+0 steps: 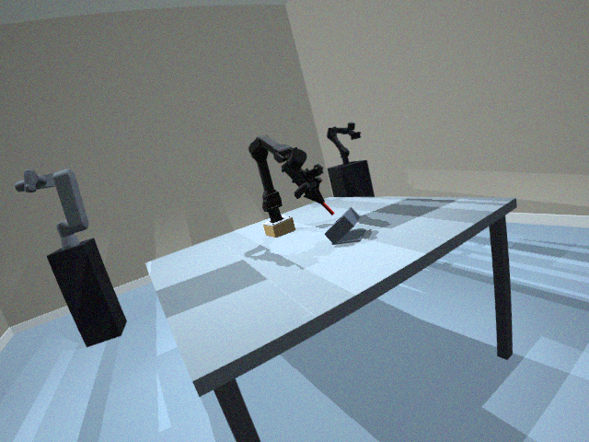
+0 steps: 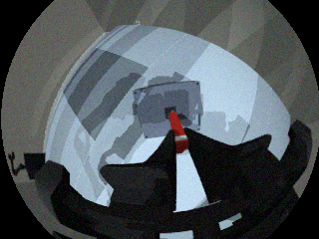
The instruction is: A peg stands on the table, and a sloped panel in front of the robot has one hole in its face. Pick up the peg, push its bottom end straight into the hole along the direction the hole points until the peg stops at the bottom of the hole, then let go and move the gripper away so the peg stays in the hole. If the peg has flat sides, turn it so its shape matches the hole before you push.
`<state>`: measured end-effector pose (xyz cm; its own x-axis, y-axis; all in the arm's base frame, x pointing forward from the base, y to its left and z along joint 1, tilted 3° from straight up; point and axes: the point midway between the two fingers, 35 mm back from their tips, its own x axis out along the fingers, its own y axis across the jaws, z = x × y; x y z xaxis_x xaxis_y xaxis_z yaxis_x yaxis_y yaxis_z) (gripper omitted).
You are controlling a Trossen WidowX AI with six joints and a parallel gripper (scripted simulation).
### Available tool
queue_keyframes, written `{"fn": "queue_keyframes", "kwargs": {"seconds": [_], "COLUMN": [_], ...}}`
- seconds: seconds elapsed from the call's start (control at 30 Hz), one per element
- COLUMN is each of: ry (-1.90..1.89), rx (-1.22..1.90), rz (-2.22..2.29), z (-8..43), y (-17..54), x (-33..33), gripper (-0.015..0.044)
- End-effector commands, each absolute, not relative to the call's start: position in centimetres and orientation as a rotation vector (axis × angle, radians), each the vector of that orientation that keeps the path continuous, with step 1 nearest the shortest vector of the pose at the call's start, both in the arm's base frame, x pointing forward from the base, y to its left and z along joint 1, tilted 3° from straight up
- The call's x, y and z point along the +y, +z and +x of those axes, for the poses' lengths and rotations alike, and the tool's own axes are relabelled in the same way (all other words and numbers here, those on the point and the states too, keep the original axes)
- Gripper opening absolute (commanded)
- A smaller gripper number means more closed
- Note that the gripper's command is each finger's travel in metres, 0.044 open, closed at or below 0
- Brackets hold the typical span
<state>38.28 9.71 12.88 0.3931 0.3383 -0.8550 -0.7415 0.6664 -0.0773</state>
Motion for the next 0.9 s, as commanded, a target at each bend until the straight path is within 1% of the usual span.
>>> {"fn": "queue_keyframes", "kwargs": {"seconds": [0.0,0.47,0.87], "ry": [0.716,0.714,0.718], "rx": [0.944,0.943,0.931], "rz": [-0.494,-0.494,-0.495], "z": [38.4,38.9,38.9], "y": [12.2,10.9,11.4], "x": [9.9,10.4,10.4], "gripper": [0.0,0.0,0.0]}}
